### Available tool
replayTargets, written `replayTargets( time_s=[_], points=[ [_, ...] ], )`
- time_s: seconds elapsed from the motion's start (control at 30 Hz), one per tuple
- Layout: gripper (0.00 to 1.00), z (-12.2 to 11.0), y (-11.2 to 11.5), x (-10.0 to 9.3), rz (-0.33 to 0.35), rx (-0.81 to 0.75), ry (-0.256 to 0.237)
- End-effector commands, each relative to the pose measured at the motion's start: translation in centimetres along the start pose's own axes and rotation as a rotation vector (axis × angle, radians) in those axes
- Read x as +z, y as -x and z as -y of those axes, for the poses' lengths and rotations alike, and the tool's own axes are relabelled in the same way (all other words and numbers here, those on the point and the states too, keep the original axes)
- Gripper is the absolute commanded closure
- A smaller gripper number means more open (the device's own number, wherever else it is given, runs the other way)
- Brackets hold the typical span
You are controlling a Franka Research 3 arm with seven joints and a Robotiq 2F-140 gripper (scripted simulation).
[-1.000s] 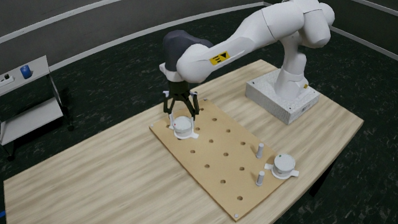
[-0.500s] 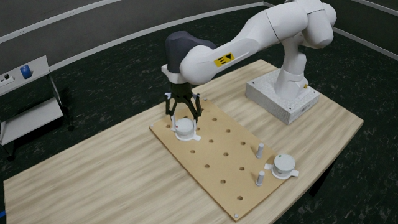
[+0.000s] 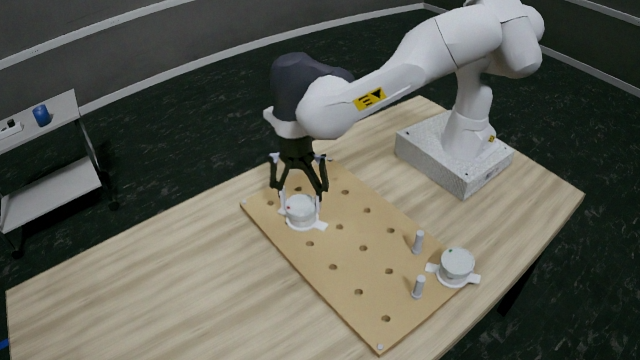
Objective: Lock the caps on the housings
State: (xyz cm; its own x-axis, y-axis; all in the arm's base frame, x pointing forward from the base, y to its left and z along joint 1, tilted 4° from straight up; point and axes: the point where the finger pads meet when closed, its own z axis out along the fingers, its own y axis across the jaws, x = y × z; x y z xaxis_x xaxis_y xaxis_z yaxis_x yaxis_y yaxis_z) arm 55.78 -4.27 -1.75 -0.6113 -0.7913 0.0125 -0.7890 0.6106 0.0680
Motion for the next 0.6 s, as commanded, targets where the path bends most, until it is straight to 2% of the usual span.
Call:
replayTargets(
  time_s=[0.0, 0.57],
  points=[
    [0.90, -0.6, 0.5, 0.1, 0.003, 0.015, 0.004],
    [0.90, -2.3, 2.3, 0.1, 0.003, 0.015, 0.004]
  ],
)
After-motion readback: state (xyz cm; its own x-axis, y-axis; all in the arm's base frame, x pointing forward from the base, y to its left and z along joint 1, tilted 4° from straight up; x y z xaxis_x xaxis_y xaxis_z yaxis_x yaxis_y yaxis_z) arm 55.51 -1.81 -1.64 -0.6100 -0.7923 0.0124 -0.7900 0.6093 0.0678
